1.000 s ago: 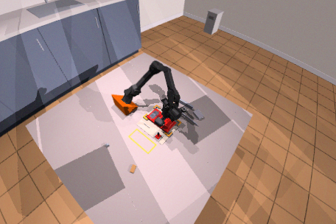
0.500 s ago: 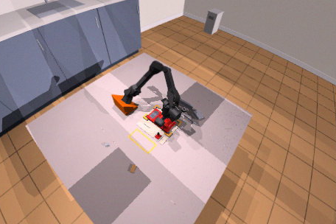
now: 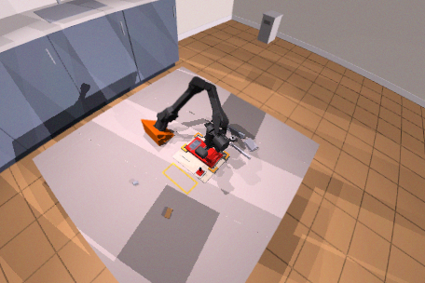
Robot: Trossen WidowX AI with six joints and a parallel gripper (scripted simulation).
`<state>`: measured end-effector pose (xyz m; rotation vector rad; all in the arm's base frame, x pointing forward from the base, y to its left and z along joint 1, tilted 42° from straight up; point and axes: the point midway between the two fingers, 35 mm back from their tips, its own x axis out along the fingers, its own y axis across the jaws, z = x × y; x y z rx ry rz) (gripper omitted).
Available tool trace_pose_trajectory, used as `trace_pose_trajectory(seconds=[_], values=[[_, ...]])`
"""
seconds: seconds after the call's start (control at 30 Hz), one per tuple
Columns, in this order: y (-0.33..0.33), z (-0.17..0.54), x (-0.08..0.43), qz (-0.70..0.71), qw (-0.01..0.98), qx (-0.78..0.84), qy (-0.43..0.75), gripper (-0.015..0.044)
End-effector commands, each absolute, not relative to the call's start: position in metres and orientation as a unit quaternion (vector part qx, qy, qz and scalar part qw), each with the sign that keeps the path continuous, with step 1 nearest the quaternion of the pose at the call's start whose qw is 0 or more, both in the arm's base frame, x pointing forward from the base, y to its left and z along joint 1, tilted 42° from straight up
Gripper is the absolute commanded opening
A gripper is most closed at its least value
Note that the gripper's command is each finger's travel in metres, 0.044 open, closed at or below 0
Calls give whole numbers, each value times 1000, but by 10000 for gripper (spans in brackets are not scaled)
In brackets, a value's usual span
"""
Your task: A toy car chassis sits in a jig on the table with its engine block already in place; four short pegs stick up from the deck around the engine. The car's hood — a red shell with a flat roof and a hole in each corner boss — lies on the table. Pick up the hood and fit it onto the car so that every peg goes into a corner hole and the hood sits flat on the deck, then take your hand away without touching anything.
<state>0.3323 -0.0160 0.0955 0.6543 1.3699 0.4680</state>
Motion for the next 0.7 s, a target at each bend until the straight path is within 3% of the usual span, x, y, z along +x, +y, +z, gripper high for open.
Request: trace_pose_trajectory(seconds=[0.0,0.67], values=[[-38,116,331,207,707,291,610,440],[-56,138,324,207,707,292,610,440]])
